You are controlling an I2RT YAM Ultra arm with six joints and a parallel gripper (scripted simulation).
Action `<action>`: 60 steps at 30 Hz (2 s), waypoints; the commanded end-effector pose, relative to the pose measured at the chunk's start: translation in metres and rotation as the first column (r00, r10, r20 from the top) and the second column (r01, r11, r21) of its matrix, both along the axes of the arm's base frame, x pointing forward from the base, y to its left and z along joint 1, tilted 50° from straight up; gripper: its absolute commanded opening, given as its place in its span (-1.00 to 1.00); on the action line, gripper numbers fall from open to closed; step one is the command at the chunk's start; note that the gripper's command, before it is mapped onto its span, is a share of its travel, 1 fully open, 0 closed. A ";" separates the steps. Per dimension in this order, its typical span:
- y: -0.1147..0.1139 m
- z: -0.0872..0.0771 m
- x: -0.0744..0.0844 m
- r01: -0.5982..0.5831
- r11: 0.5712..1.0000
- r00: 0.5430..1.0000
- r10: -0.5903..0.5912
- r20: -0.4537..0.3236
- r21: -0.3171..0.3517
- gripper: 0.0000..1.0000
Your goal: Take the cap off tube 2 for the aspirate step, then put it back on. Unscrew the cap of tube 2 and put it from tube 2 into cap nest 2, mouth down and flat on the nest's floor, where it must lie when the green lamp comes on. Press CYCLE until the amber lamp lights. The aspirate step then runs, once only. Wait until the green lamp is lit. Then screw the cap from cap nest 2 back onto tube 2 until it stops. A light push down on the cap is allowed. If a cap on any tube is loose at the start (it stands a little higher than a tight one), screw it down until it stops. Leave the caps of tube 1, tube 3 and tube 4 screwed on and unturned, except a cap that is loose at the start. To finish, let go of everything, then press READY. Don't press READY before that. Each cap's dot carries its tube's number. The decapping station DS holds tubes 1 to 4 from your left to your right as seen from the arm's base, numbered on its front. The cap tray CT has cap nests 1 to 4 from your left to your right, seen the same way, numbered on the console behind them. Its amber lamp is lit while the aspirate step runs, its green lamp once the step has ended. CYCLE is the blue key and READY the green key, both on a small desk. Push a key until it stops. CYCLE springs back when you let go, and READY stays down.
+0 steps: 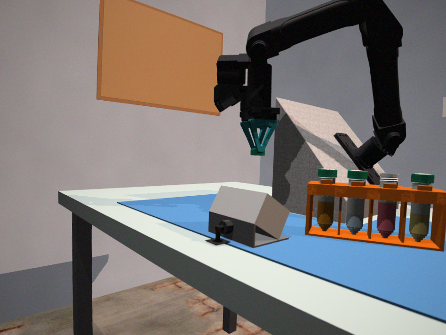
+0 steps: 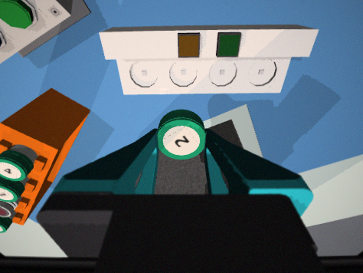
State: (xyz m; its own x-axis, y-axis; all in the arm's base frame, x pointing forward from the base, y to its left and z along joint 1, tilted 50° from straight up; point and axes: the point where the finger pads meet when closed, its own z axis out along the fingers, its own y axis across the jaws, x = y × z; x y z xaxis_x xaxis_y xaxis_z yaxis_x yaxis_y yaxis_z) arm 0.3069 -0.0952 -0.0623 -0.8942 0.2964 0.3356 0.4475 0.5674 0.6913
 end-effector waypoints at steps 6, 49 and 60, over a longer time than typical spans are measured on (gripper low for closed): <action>-0.010 0.004 0.000 0.001 1.000 1.000 0.000 0.027 -0.018 -1.00; 0.087 -0.079 0.005 0.001 1.000 1.000 -0.001 0.028 -0.015 -1.00; 0.087 -0.079 0.005 0.001 1.000 1.000 -0.001 0.028 -0.015 -1.00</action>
